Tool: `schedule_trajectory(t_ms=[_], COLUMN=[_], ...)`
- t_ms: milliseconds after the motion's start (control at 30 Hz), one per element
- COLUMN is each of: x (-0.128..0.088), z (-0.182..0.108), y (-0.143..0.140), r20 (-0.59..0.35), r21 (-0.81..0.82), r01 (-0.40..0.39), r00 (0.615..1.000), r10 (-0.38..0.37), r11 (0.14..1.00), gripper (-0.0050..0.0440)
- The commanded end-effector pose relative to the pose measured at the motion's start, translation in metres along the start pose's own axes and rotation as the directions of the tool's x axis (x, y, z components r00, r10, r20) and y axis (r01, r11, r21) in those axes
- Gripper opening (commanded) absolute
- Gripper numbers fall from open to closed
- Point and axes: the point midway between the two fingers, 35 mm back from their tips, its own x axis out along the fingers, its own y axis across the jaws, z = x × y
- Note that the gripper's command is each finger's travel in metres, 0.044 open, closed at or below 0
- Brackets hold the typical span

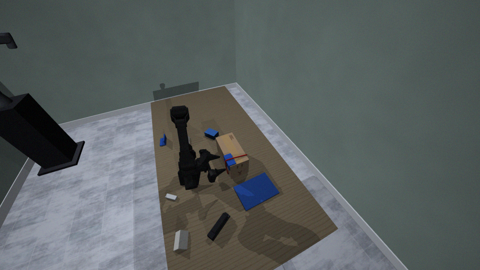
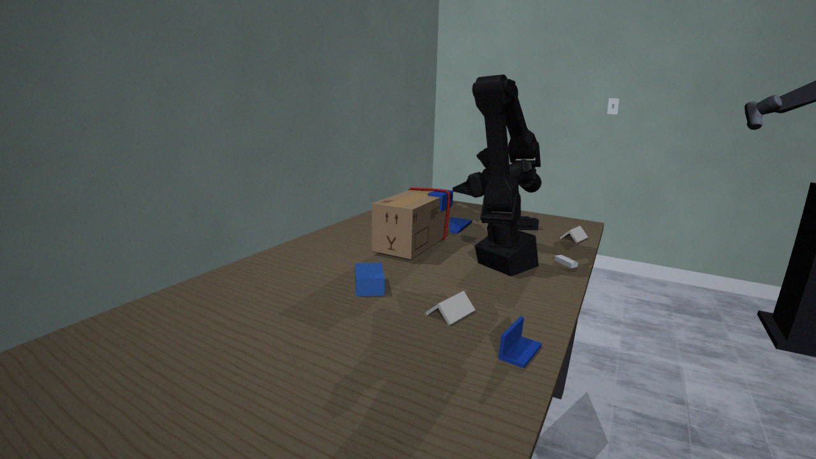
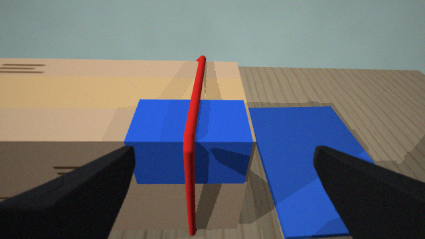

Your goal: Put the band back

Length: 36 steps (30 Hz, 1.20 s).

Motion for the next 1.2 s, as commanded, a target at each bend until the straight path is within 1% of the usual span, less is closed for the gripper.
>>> schedule_trajectory(t_ms=[0, 200, 267, 300, 333, 400, 700, 733, 767, 833, 867, 933, 1000, 1067, 1167], x=[-0.012, -0.022, -0.022, -0.023, -0.026, -0.027, -0.028, -0.027, -0.025, -0.025, -0.021, -0.011, -0.002, 0.007, 0.018], z=[0.028, 0.057, 0.057, 0.063, 0.071, 0.078, 0.08, 0.08, 0.08, 0.08, 0.081, 0.083, 0.085, 0.088, 0.092], y=[-0.004, 0.002, 0.002, 0.007, 0.008, 0.013, 0.014, 0.014, 0.014, 0.014, 0.014, 0.015, 0.014, 0.013, 0.012], r20=[-0.018, -0.026, -0.026, -0.022, -0.028, -0.027, -0.026, -0.036, -0.066, -0.066, -0.115, -0.24, -0.365, -0.461, -0.588], r21=[-0.011, -0.004, -0.004, 0.035, 0.014, 0.038, 0.044, 0.047, 0.056, 0.056, 0.072, 0.112, 0.15, 0.157, 0.181], r01=[0.017, 0.035, 0.035, 0.028, 0.039, 0.037, 0.036, 0.028, 0.004, 0.004, -0.033, -0.106, -0.153, -0.179, -0.187], r00=[1.0, 0.999, 0.999, 0.999, 0.999, 0.999, 0.999, 0.999, 0.998, 0.998, 0.992, 0.962, 0.91, 0.856, 0.766], r10=[-0.017, -0.035, -0.035, -0.027, -0.039, -0.036, -0.035, -0.026, 0.0, 0.0, 0.041, 0.13, 0.198, 0.233, 0.259], r11=[1.0, 0.999, 0.999, 0.999, 0.999, 0.999, 0.998, 0.998, 0.998, 0.998, 0.997, 0.988, 0.977, 0.971, 0.966], gripper=[0.044, 0.044, 0.044, 0.044, 0.044, 0.044, 0.044, 0.044, 0.044, 0.044, 0.044, 0.044, 0.044, 0.044, 0.044])
